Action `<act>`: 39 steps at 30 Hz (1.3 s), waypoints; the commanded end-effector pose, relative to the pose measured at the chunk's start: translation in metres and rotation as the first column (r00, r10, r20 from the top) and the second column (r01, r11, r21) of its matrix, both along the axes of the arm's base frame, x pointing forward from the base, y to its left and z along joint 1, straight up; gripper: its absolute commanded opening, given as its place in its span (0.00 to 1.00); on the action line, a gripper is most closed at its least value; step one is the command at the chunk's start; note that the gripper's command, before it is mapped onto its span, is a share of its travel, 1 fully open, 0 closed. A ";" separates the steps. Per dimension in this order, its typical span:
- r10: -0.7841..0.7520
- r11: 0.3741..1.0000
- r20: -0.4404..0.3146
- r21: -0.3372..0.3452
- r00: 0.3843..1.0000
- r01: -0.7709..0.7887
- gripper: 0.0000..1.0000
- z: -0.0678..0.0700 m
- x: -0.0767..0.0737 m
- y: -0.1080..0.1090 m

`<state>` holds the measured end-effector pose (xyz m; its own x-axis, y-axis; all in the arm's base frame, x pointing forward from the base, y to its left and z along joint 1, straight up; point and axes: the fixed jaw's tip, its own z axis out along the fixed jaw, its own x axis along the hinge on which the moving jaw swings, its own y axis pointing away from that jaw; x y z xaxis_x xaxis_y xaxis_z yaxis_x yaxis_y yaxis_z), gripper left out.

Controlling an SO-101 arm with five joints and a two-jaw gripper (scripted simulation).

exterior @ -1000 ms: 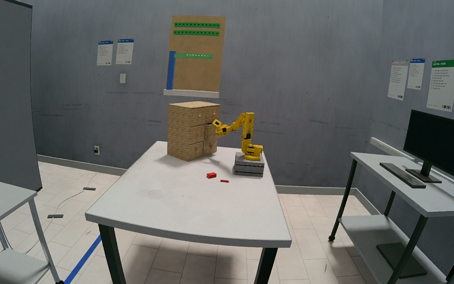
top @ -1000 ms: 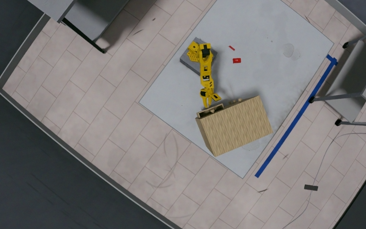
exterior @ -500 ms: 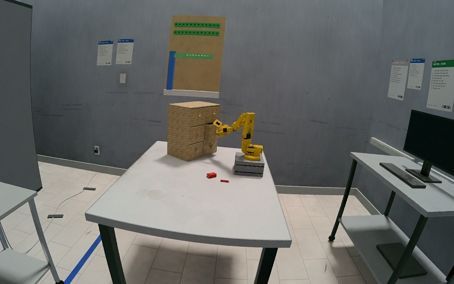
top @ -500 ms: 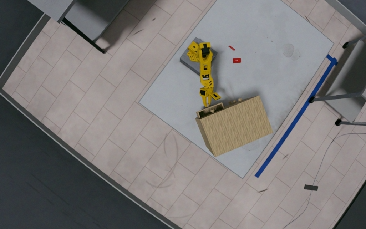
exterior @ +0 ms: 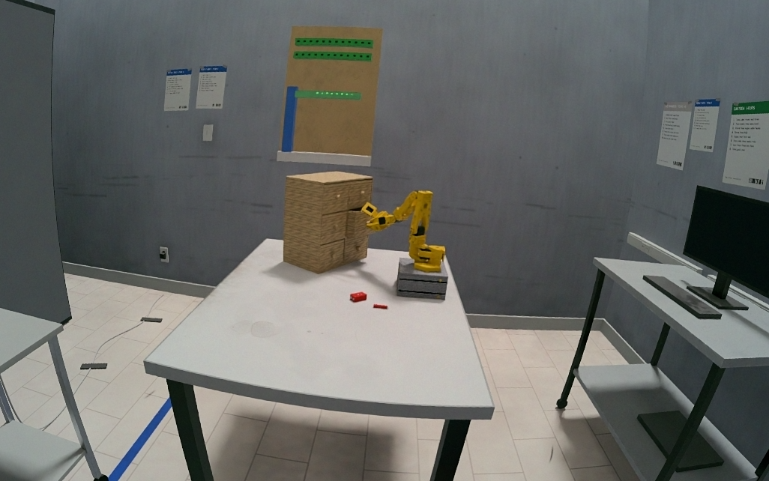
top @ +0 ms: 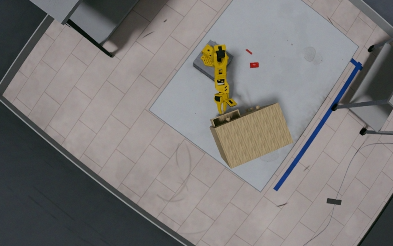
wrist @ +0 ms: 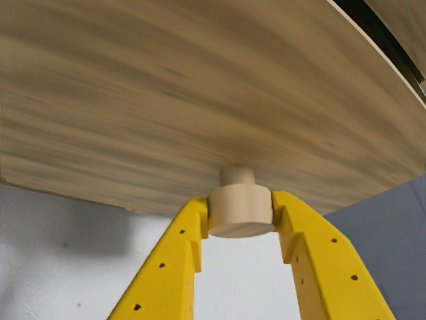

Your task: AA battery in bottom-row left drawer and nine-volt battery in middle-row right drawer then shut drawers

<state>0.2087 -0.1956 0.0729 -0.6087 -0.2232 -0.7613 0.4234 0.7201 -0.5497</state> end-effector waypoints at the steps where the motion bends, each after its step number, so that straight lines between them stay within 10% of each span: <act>1: 0.003 1.000 -0.005 -0.007 1.000 -0.003 0.00 0.000 -0.002 0.002; 39: -0.006 1.000 -0.004 -0.007 1.000 0.006 0.00 0.000 -0.010 0.006</act>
